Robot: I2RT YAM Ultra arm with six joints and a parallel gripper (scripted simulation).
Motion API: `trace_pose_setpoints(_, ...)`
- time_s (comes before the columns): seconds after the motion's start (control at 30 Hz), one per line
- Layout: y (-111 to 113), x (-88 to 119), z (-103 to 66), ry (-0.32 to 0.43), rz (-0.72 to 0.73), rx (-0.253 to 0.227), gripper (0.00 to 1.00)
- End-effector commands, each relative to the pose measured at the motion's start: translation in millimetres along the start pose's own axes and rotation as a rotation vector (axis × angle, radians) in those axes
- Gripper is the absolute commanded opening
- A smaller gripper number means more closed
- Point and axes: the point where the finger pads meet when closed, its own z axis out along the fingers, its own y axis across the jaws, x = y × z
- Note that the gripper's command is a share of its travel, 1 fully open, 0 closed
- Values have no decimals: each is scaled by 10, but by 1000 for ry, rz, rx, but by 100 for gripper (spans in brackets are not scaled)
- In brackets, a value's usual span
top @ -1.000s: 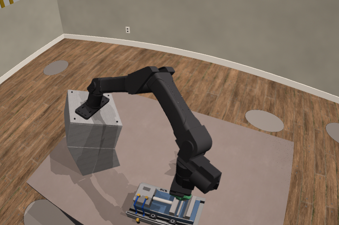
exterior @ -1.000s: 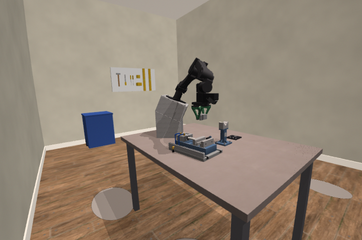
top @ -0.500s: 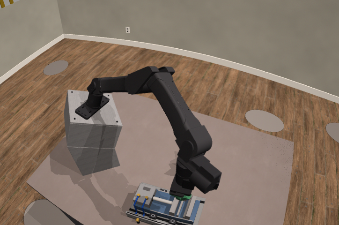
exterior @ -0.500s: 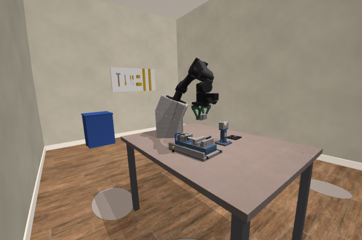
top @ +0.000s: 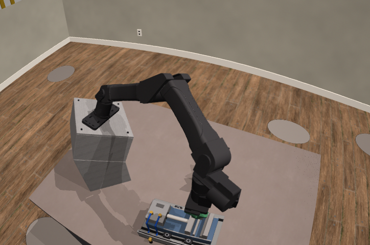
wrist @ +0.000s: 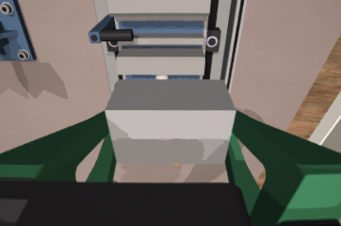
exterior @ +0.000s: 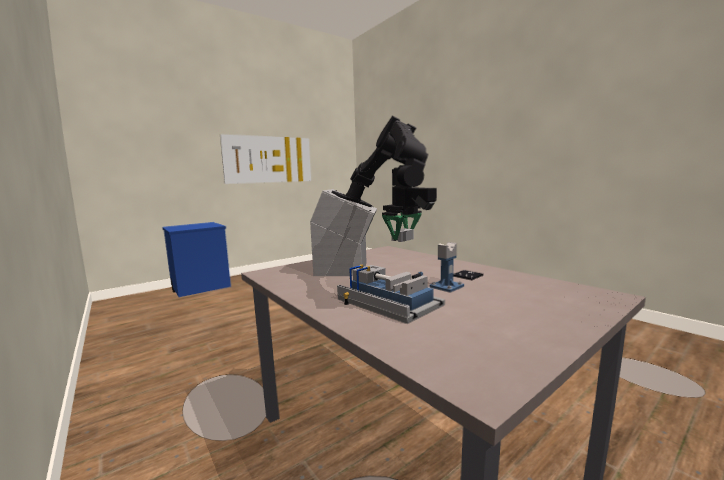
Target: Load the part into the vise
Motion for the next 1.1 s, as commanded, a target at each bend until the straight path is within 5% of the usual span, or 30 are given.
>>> trace_pose_setpoints(0.0, -141, -138, -188, -66, 8, 32, 0)
trace_pose_setpoints(0.63, -126, -141, 135, -49, 4, 25, 0)
trace_pose_setpoints(0.7, -126, -141, 135, -49, 4, 25, 0)
trace_pose_setpoints(0.73, -155, -208, -39, -81, 0, 46, 0)
trace_pose_setpoints(0.83, -182, -92, 214, -43, 18, 25, 0)
trace_pose_setpoints(1.07, -158, -99, 380, -37, 13, 22, 0)
